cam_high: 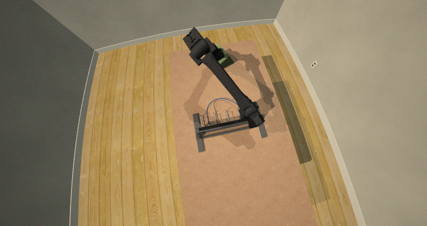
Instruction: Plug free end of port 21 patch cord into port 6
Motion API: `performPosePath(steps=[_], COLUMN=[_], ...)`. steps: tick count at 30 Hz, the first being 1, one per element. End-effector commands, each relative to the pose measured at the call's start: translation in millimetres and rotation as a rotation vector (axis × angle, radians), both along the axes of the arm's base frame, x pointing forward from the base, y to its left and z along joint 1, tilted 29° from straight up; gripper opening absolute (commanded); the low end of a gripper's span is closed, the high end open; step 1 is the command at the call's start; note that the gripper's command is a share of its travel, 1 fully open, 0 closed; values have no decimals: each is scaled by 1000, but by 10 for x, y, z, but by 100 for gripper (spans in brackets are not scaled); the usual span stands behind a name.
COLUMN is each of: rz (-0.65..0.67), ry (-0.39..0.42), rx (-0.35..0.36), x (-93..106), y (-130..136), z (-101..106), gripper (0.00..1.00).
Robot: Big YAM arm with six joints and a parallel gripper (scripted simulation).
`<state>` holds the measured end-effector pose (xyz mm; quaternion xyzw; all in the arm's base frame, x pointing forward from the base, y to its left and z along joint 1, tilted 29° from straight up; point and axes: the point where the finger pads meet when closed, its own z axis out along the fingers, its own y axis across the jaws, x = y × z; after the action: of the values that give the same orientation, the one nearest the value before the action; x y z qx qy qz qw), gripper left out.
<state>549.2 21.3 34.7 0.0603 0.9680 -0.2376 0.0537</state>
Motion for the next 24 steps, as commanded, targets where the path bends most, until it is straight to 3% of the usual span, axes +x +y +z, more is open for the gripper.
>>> performPosePath(steps=[1,24], rz=[-23,-22], ry=[-96,-108], rx=[17,18], x=[381,422], y=[-11,-8], z=[185,208], gripper=[0,0])
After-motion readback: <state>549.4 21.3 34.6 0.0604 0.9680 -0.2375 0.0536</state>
